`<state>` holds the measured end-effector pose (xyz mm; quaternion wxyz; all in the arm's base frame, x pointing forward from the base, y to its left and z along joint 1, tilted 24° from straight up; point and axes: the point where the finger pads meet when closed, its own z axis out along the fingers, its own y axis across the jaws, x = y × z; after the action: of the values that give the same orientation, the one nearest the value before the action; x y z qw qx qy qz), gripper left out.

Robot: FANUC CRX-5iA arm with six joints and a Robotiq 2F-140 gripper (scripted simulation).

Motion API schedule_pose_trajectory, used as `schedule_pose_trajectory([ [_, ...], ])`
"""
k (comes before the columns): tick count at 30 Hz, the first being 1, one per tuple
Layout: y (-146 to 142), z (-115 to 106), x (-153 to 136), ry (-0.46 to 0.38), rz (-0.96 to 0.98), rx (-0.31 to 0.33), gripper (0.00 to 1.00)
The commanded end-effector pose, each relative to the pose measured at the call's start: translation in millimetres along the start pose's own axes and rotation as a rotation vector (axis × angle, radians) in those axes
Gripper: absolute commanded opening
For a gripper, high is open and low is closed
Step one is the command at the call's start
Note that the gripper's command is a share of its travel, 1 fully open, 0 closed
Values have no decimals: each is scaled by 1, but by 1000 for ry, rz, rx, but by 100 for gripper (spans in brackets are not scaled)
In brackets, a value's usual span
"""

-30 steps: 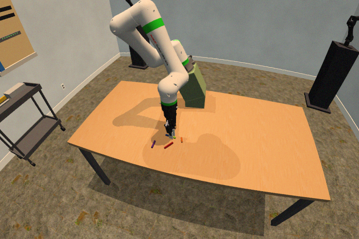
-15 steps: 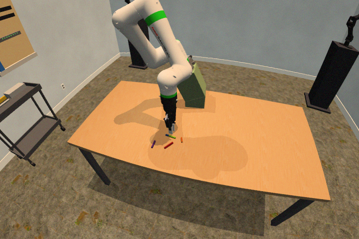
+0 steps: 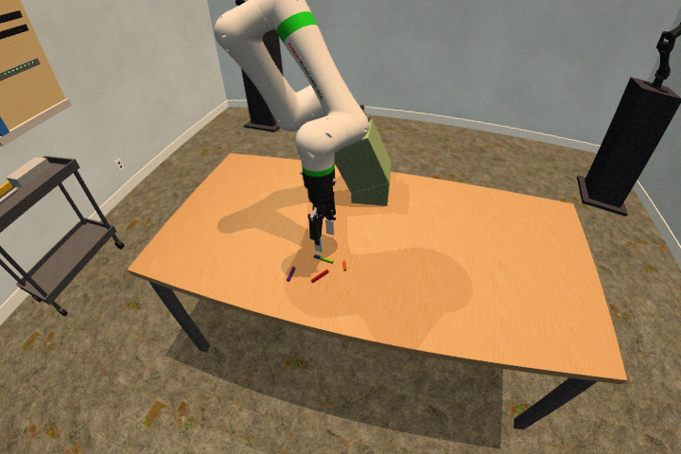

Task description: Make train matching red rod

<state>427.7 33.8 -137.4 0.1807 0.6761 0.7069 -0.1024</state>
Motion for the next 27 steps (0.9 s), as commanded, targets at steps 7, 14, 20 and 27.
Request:
schedule_pose_trajectory([
  [7, 0, 0, 0, 0, 0, 0, 100],
  [14, 0, 0, 0, 0, 0, 0, 100],
  [20, 0, -3, 0, 0, 0, 0, 100],
  [27, 0, -23, 0, 0, 0, 0, 100],
])
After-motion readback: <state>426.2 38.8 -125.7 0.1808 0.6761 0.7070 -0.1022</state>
